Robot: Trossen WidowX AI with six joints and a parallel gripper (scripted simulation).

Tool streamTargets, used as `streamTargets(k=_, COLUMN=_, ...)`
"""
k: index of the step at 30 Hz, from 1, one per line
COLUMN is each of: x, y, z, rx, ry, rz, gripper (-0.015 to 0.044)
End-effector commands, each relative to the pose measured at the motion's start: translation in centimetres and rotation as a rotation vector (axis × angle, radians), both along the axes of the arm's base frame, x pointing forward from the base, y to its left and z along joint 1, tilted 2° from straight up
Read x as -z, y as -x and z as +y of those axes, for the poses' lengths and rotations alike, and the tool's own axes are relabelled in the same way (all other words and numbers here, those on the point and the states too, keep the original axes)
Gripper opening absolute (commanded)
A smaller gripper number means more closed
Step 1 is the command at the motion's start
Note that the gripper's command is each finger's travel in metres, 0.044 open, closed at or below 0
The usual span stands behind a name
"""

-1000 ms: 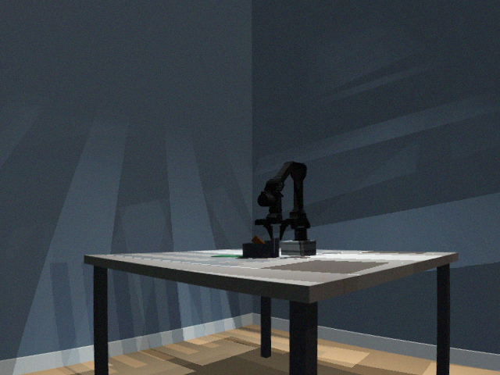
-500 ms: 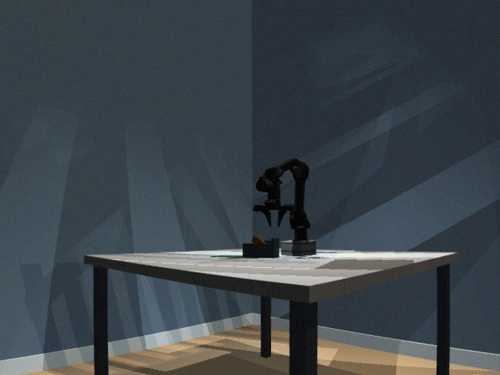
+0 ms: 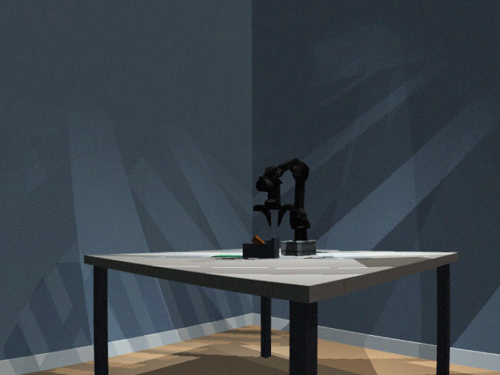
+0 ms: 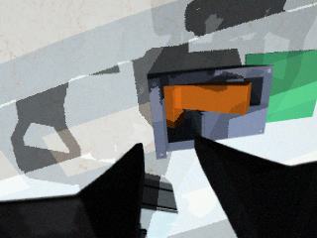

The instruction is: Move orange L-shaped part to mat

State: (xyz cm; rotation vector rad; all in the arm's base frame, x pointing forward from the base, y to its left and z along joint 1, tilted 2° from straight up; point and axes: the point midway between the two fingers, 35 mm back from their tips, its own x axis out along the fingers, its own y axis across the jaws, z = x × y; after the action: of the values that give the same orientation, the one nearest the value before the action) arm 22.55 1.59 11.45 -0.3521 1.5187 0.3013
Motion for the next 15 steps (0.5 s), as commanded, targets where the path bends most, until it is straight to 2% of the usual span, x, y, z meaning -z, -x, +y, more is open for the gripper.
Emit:
streamTargets(k=1, x=0.05, y=0.02, z=0.00, rx=0.000, ry=0.000, rz=0.002, gripper=0.0180)
streamTargets(k=10, x=0.05, y=0.02, z=0.00, rx=0.000, ry=0.000, rz=0.002, gripper=0.0180)
streamTargets(k=14, x=-0.07, y=-0.54, z=-0.61, rx=0.179, ry=-0.006, rz=-0.004, gripper=0.0280)
streamTargets(k=15, x=-0.12, y=-0.79, z=-0.91, rx=0.263, ry=-0.009, rz=-0.007, gripper=0.0280)
